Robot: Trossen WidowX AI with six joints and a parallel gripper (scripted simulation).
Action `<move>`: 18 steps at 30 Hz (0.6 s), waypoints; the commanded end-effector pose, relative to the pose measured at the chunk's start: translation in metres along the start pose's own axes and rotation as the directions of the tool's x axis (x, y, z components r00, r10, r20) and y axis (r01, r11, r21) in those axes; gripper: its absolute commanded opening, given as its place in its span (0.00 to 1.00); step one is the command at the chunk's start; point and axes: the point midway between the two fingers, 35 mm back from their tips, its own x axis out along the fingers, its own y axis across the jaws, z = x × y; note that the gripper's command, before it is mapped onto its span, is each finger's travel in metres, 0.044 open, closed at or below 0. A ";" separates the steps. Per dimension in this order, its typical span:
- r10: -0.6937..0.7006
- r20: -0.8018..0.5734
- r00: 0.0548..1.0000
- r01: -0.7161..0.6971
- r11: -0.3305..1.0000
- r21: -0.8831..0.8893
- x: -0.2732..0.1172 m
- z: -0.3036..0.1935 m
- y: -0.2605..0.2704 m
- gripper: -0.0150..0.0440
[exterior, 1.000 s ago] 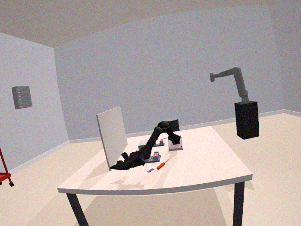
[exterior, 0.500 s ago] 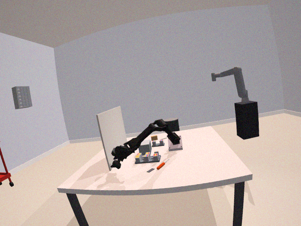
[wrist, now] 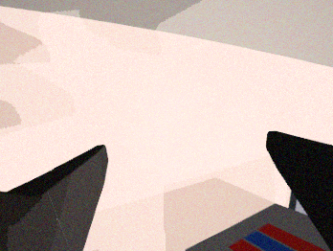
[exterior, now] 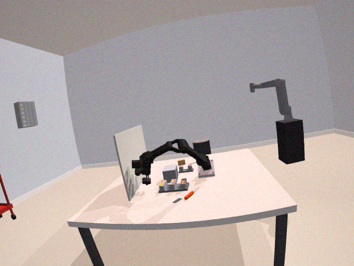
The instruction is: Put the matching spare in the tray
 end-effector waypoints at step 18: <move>0.496 -0.221 0.840 -0.466 0.867 0.173 -0.018 -0.077 -0.151 1.00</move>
